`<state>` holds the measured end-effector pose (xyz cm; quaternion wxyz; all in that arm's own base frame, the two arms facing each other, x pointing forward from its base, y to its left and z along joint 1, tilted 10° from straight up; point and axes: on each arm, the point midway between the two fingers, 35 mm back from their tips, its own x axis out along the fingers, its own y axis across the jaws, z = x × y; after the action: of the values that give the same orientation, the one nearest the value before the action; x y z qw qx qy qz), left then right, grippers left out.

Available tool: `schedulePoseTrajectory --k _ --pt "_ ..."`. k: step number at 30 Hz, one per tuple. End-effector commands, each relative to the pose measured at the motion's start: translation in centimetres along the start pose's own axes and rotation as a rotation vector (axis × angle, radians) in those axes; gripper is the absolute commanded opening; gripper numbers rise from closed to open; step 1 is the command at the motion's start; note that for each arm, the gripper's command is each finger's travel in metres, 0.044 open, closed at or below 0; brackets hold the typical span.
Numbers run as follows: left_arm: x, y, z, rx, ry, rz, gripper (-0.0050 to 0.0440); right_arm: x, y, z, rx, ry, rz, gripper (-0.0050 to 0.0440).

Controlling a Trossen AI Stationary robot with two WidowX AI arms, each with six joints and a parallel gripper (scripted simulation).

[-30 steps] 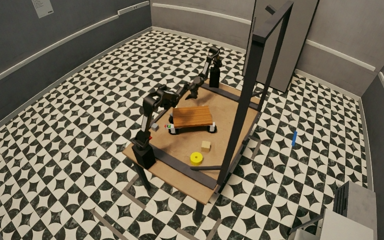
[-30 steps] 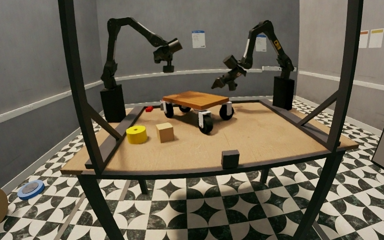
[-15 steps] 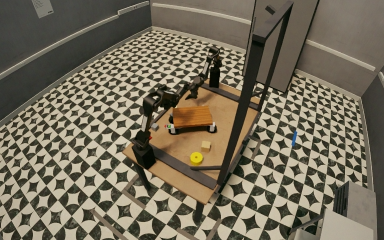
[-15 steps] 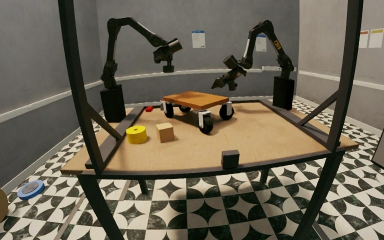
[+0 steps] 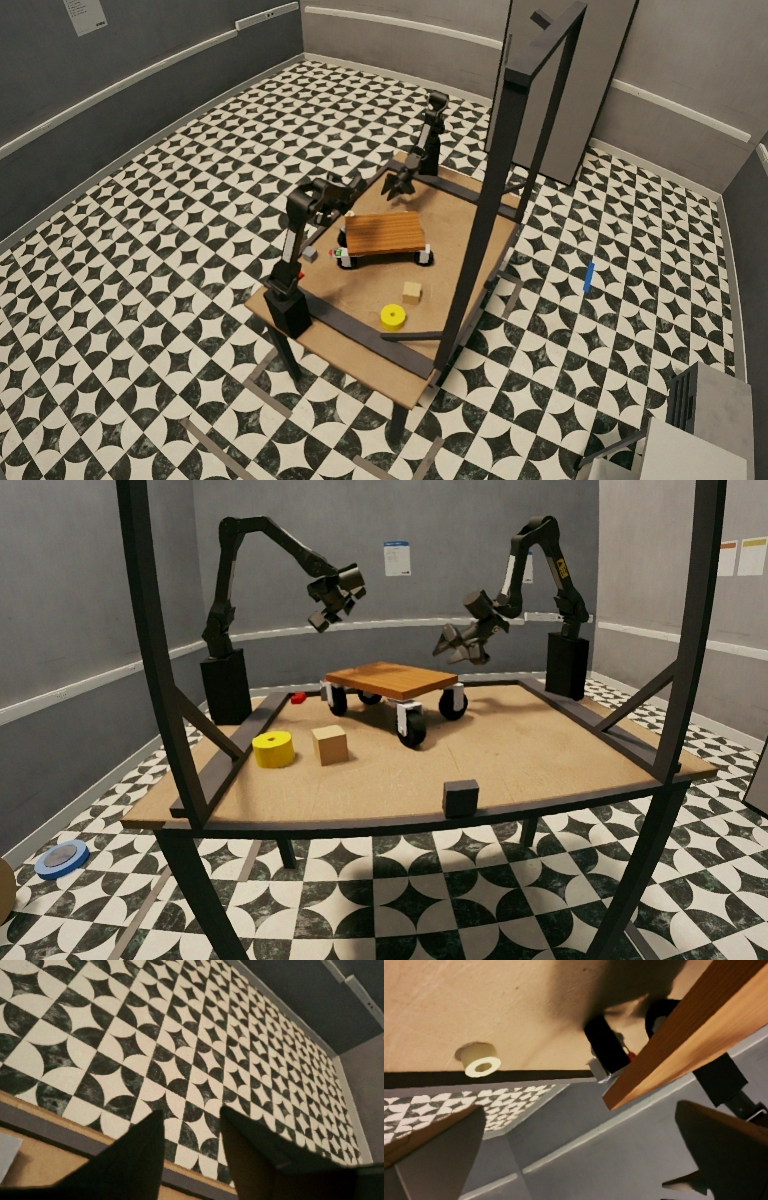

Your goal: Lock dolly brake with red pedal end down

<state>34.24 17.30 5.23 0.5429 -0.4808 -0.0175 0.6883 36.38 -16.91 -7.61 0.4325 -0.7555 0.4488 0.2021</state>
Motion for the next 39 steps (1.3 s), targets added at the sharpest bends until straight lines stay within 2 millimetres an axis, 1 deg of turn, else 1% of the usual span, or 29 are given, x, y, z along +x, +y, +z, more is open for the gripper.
schedulePoseTrajectory --k 1,2,4,5,16,18,19,21,26,32,33,35,36,38,39 --pt "0.4 0.5 -0.3 0.111 0.033 0.019 0.0080 -1.0 -1.1 0.1 0.078 -0.002 -0.036 0.0440" --pt "0.2 0.5 -0.2 0.203 0.051 0.020 0.0056 -1.3 -1.3 0.5 0.114 -0.009 -0.043 0.0440" --pt "0.9 1.5 -0.9 0.357 0.097 0.059 0.0008 -2.3 -1.8 1.8 0.225 -0.045 -0.067 0.0440" --pt "1.0 1.8 -1.1 0.419 0.114 0.066 0.0000 -2.6 -1.9 2.2 0.261 -0.057 -0.073 0.0440" --pt "1.7 4.7 -2.8 1.090 0.354 0.087 0.0000 -6.6 -3.0 6.8 0.673 -0.211 -0.107 0.0440" --pt "1.7 4.7 -2.8 1.090 0.354 0.087 0.0000 -6.6 -3.0 6.8 0.673 -0.211 -0.107 0.0440" --pt "1.7 4.8 -2.9 1.182 0.381 0.069 0.0000 -7.0 -3.1 7.1 0.711 -0.222 -0.106 0.0440" --pt "1.8 5.8 -3.4 1.325 0.456 0.058 0.0000 -8.1 -3.2 8.4 0.821 -0.274 -0.100 0.0440" --pt "1.8 7.1 -4.1 1.610 0.591 -0.013 -0.0003 -10.1 -3.2 10.3 1.007 -0.356 -0.075 0.0440" --pt "1.6 8.5 -4.9 1.931 0.752 -0.157 -0.0005 -12.4 -2.9 12.4 1.225 -0.454 -0.021 0.0440" --pt "1.5 8.7 -5.1 1.982 0.778 -0.187 -0.0012 -12.8 -2.8 12.7 1.261 -0.470 -0.009 0.0440" --pt "1.5 8.7 -5.1 1.982 0.778 -0.187 -0.0012 -12.8 -2.8 12.7 1.261 -0.470 -0.009 0.0440" --pt "1.4 8.6 -5.2 2.064 0.800 -0.241 -0.0020 -13.2 -2.7 13.0 1.298 -0.482 0.002 0.0440" --pt "1.3 9.7 -5.5 2.180 0.881 -0.326 -0.0035 -14.4 -2.4 14.0 1.403 -0.532 0.047 0.0440" --pt "1.2 9.9 -5.7 2.227 0.904 -0.367 -0.0042 -14.8 -2.3 14.4 1.439 -0.547 0.063 0.0440"
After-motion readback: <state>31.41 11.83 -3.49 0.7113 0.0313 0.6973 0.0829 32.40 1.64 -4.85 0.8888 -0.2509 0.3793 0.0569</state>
